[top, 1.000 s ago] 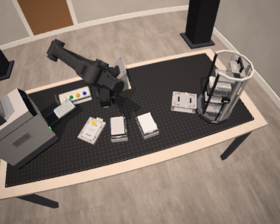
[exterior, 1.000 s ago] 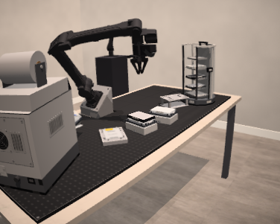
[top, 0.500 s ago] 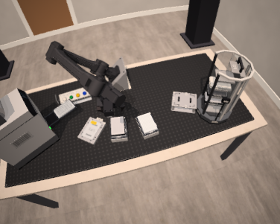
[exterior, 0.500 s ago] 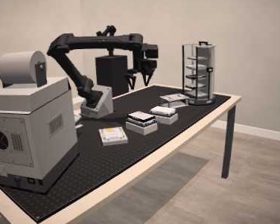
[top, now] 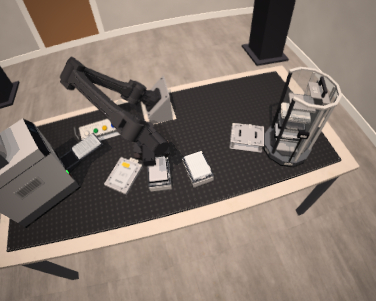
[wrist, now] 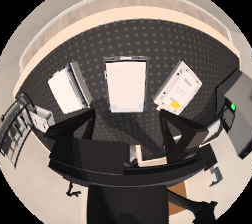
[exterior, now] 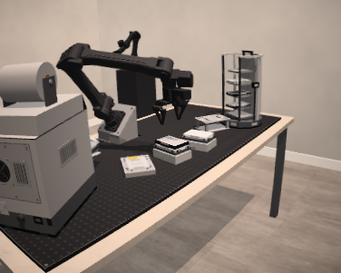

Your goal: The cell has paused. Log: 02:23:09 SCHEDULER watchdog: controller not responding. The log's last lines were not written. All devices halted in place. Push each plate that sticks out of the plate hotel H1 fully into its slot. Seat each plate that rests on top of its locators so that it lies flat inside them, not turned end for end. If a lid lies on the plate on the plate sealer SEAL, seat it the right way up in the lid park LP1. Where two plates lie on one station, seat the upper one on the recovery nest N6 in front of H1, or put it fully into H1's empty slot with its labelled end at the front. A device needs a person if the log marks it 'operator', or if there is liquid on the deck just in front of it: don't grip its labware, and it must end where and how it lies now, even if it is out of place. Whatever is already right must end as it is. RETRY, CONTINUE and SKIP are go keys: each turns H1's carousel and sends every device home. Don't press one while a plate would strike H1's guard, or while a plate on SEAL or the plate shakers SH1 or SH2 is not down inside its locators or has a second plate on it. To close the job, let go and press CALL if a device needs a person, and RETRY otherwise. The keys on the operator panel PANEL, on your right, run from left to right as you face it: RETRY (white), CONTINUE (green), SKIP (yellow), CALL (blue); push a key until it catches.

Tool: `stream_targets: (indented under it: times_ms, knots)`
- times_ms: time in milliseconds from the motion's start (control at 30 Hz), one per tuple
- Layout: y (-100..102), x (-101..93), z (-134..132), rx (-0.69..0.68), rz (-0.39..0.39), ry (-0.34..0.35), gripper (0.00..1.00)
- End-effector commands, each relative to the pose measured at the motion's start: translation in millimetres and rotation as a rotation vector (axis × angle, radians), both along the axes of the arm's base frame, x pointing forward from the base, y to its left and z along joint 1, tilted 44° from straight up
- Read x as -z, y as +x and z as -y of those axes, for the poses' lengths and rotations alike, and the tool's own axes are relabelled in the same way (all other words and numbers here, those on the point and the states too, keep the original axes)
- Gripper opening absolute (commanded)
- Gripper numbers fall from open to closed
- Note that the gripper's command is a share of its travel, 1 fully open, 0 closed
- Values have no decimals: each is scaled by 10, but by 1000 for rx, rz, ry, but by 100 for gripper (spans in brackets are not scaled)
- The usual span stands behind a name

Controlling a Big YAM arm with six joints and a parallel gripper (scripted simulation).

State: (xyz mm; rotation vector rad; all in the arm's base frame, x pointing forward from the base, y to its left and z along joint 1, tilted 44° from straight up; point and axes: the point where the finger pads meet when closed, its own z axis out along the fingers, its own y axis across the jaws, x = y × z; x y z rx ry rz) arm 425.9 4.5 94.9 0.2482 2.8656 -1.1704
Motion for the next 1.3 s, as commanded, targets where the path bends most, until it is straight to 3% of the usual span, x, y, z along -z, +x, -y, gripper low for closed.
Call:
stream_targets:
  times_ms: [0, 267, 367, 433, 667, 833, 1267]
  knots:
    - [16, 126, 113, -8, -24, 0, 100]
    - [-4, 395, 366, -8, -24, 1, 100]
    - [-4, 396, 365, -8, -25, 2, 100]
    - [84, 272, 266, -18, 9, 8, 100]
    - [87, 273, 266, -18, 9, 8, 100]
    - [-5, 443, 411, -8, -24, 2, 100]
    - [-21, 547, 516, -8, -25, 2, 100]
